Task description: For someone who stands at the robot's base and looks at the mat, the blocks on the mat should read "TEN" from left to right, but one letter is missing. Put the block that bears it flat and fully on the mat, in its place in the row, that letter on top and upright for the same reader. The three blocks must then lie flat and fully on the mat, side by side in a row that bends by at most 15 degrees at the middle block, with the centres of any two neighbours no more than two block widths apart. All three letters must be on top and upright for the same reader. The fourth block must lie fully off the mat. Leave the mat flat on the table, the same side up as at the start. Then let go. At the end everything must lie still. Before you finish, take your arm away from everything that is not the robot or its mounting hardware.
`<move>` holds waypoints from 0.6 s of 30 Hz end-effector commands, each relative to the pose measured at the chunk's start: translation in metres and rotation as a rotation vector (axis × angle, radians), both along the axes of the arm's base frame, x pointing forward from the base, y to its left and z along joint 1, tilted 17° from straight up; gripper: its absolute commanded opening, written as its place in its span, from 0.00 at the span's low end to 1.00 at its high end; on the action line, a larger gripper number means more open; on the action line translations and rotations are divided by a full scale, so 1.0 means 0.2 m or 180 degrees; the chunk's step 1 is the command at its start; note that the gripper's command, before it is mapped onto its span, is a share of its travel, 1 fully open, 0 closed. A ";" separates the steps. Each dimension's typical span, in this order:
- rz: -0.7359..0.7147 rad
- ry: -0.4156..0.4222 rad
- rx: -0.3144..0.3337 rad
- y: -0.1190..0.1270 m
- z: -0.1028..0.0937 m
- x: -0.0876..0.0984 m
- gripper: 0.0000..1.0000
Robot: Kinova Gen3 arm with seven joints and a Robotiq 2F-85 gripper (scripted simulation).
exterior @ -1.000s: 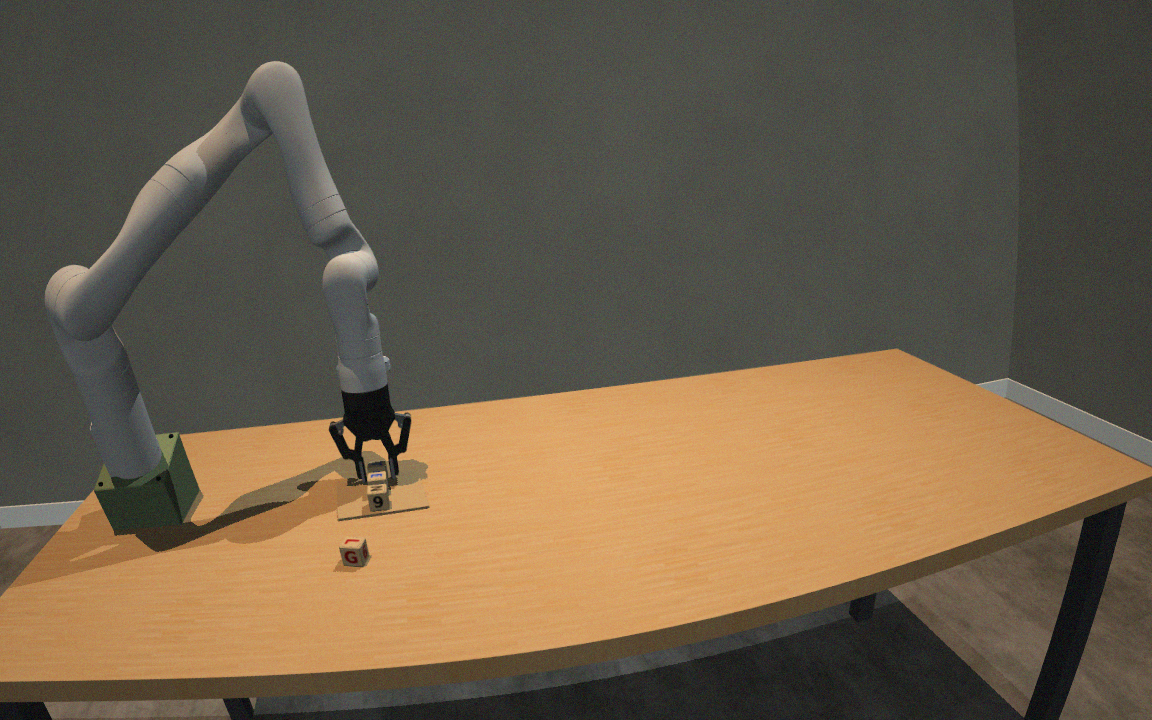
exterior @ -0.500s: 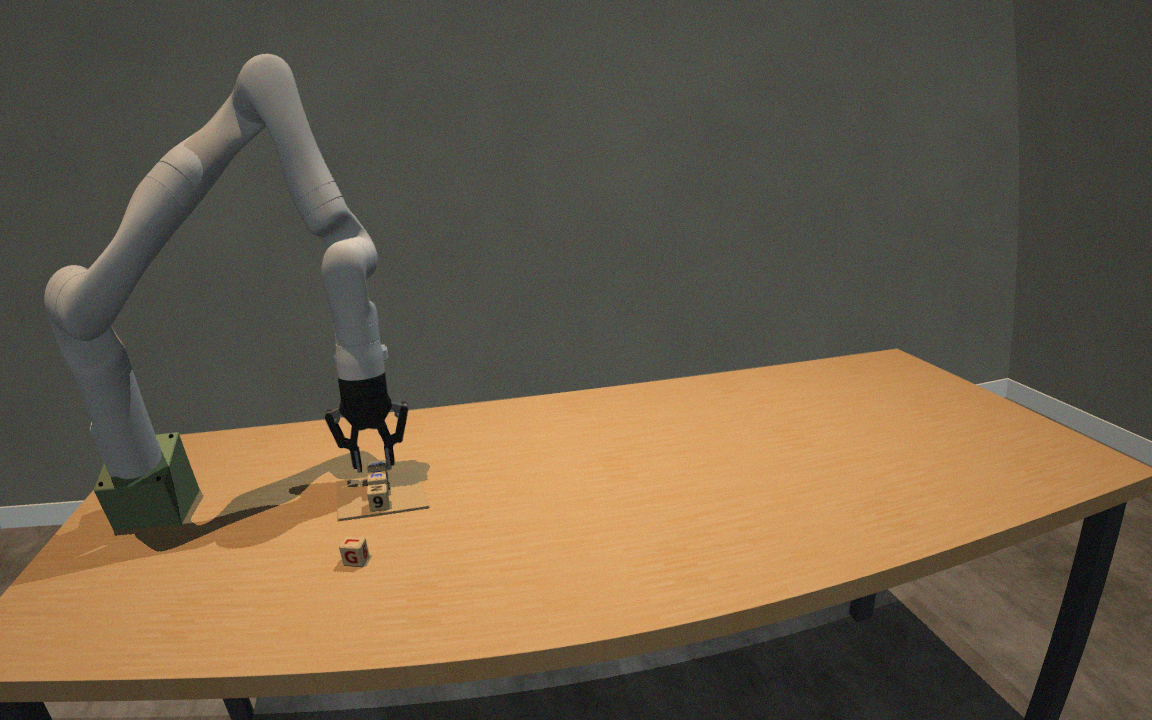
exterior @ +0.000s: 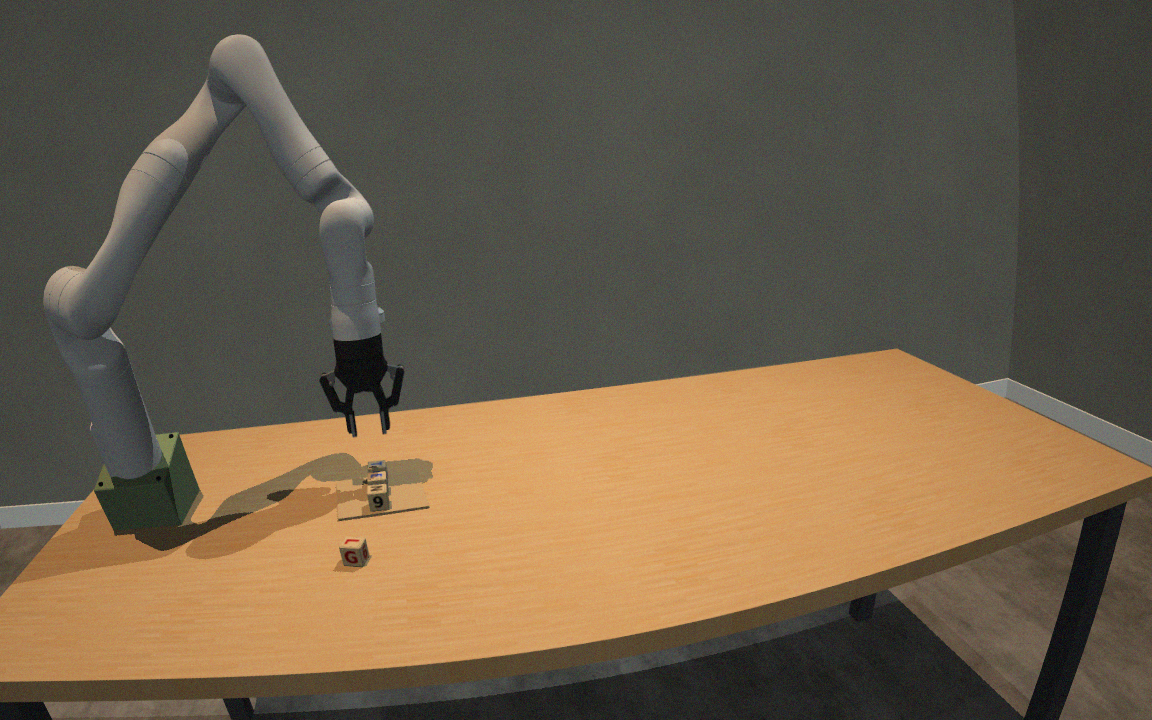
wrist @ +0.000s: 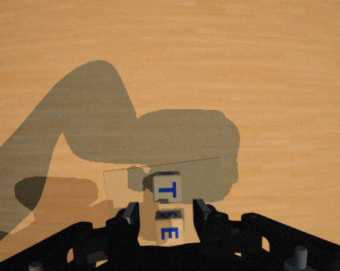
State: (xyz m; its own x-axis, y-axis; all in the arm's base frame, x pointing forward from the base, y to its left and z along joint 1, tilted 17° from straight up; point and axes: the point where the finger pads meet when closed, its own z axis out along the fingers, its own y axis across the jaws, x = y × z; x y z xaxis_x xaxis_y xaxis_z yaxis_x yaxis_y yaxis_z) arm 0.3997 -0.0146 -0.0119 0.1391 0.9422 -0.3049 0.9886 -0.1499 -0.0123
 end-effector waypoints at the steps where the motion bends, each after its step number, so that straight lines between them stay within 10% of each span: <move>1: 0.0041 -0.0035 0.0027 0.04 0.03 0.02 0.46; 4: 0.0041 -0.0035 0.0027 0.04 0.04 0.02 0.46; 5: 0.0041 -0.0035 0.0027 0.04 0.04 0.02 1.00; 18: 0.0041 -0.0035 0.0027 0.04 0.04 0.02 1.00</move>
